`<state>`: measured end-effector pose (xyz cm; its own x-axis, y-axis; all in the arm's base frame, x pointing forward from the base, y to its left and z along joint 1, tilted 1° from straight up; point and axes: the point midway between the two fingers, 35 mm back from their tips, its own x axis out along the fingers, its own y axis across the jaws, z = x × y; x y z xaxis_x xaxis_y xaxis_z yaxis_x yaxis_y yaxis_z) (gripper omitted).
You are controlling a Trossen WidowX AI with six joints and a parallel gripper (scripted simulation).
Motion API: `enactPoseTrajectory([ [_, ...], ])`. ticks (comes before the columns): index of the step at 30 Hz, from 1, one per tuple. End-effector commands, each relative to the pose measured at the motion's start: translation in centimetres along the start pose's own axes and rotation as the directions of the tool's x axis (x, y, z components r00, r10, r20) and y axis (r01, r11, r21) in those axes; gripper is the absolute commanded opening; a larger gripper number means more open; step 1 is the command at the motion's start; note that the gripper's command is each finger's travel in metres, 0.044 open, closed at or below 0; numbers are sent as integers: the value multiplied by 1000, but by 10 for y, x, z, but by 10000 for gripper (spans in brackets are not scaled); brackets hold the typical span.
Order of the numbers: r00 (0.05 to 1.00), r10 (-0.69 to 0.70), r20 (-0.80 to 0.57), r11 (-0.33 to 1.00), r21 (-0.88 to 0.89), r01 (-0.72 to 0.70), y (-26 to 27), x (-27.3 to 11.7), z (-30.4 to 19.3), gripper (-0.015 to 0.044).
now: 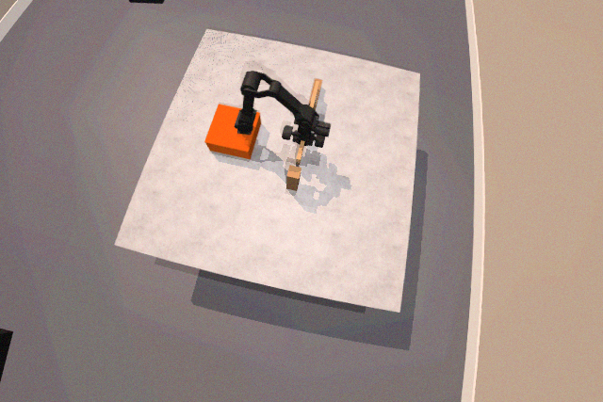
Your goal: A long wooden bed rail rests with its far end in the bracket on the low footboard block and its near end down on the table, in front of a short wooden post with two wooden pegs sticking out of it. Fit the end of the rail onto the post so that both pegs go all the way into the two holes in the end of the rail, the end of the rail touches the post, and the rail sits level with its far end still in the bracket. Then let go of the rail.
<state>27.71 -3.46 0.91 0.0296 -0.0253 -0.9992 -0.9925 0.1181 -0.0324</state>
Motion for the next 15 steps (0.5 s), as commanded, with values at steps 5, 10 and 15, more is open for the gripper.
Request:
enactPoseTrajectory([
  [5,1000,0,2,1000,2,0,1,-1,0,0],
  [10,1000,0,2,1000,2,0,1,-1,0,0],
  [15,1000,0,2,1000,2,0,1,-1,0,0],
])
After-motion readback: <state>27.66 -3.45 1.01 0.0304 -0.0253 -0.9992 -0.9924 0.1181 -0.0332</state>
